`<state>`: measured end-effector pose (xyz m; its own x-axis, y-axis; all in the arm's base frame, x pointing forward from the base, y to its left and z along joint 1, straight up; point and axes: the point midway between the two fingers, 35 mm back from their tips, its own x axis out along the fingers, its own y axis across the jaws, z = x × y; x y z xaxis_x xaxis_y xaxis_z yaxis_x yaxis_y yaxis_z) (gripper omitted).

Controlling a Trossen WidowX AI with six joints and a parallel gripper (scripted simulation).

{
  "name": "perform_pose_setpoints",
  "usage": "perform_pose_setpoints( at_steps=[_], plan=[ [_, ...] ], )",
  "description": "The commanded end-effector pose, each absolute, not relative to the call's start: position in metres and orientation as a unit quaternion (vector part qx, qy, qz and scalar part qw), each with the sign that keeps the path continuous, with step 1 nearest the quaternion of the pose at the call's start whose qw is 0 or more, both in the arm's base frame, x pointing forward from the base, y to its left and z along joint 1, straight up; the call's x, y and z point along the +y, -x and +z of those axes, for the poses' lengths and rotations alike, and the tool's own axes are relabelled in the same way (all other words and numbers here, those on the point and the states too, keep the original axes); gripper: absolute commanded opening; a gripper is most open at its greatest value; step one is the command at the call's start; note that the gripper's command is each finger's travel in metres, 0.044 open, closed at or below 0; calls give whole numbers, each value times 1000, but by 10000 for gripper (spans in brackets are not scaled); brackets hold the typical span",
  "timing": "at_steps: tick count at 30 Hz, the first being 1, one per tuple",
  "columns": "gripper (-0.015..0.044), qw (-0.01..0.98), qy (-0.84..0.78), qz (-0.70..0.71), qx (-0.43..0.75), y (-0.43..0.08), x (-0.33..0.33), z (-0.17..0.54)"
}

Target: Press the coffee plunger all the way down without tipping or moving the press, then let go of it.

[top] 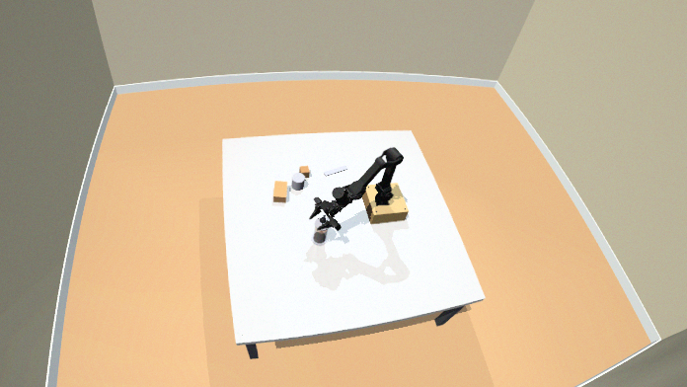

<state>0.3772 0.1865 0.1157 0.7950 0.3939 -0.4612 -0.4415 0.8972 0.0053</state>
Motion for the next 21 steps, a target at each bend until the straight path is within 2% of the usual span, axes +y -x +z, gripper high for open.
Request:
perform_pose_setpoints(
  at_steps=[1,2,10,17,21],
  plan=[
    [415,946,51,221,232,-377,186,116],
    [440,946,51,221,232,-377,186,116],
    [440,946,54,221,230,-372,183,130],
    [440,944,54,220,239,-335,164,188],
    [440,944,54,220,240,-330,161,190]
  ],
)
